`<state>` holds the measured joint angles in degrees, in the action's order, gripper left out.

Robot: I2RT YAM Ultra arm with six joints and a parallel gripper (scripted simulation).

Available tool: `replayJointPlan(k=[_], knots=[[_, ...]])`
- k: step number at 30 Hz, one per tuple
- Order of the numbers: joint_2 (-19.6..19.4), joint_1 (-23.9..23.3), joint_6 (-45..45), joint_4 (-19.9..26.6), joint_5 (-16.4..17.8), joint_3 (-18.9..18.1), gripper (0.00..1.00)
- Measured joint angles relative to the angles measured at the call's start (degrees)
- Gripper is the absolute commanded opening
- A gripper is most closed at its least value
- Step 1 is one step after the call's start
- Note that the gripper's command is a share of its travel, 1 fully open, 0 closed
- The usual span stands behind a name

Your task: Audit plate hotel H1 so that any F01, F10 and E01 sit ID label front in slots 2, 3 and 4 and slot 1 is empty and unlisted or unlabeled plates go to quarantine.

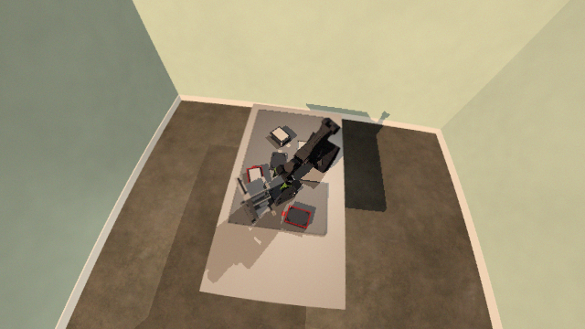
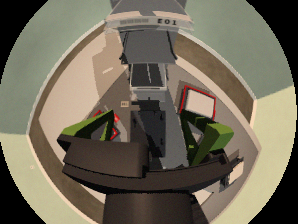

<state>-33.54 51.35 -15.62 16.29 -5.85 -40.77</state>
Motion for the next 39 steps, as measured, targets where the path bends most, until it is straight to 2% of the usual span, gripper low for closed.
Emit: replayJointPlan(k=[14,26,39], knots=[[4.74,3.78,-0.50,1.75,-3.21,2.75,1.00],[3.54,4.42,-0.61,-0.96,-4.50,5.99,1.00],[0.79,4.98,-0.72,-6.97,-5.22,9.84,1.00]])
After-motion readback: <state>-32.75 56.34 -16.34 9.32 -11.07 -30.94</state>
